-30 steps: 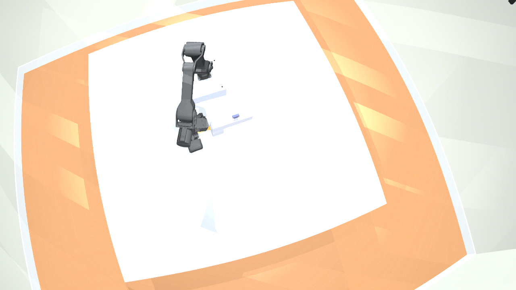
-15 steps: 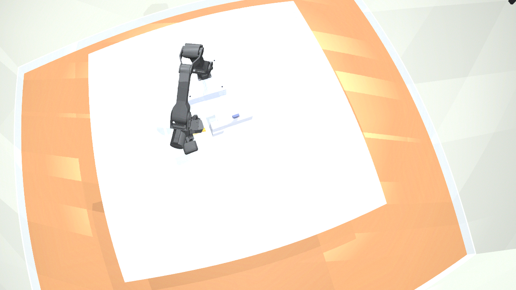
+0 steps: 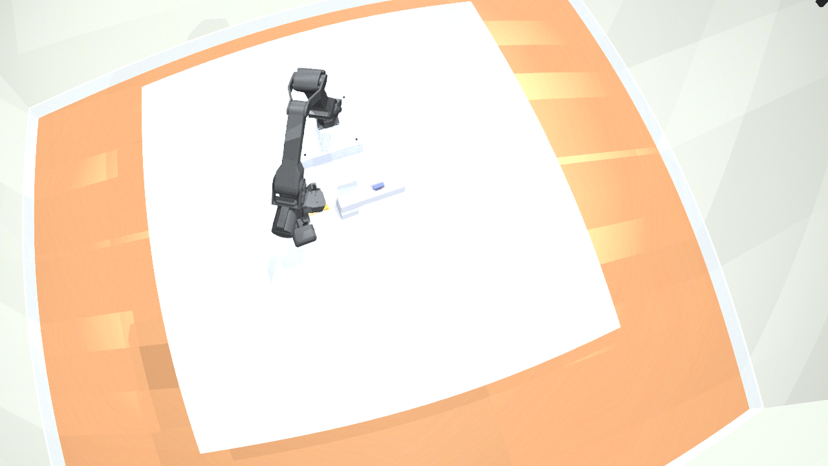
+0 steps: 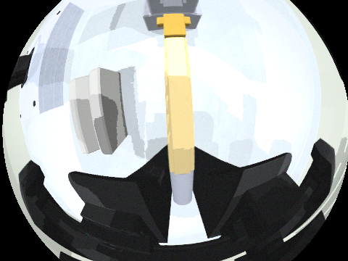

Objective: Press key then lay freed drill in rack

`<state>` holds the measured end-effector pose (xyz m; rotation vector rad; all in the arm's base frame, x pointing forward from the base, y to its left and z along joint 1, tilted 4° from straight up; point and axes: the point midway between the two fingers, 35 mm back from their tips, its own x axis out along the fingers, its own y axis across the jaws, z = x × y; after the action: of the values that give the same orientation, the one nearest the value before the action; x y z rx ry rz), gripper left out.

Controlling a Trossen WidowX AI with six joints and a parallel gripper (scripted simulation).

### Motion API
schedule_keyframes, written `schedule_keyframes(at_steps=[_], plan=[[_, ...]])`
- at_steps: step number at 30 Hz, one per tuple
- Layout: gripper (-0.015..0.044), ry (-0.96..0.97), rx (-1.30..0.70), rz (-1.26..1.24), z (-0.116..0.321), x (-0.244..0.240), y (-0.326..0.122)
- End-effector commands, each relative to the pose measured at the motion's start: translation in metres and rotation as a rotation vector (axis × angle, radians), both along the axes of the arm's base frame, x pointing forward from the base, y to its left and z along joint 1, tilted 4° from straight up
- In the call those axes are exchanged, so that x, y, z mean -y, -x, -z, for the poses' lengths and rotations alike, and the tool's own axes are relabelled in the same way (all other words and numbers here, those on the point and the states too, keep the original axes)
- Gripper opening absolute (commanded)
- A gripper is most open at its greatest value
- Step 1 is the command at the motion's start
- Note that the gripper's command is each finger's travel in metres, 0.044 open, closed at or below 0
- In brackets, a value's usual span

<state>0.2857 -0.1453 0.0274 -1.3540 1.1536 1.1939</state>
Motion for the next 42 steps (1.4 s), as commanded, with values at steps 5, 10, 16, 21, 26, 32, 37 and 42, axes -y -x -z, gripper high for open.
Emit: schedule_keyframes(at_steps=[5,10,16,21,26,32,37,42], plan=[[0.0000,-0.002,0.004,-0.005,-0.005,0.000,0.001],[0.0000,-0.002,0.004,-0.005,-0.008,0.000,0.001],[0.0000,-0.002,0.004,-0.005,-0.011,0.000,0.002],[0.0000,-0.002,0.004,-0.005,-0.014,0.000,0.003],[0.0000,-0.002,0.004,-0.005,-0.016,-0.001,0.003],[0.0000,-0.002,0.004,-0.005,-0.019,-0.001,0.004],[0.0000,-0.002,0.004,-0.005,-0.022,-0.001,0.004],[0.0000,-0.002,0.004,-0.005,-0.024,-0.001,0.004]])
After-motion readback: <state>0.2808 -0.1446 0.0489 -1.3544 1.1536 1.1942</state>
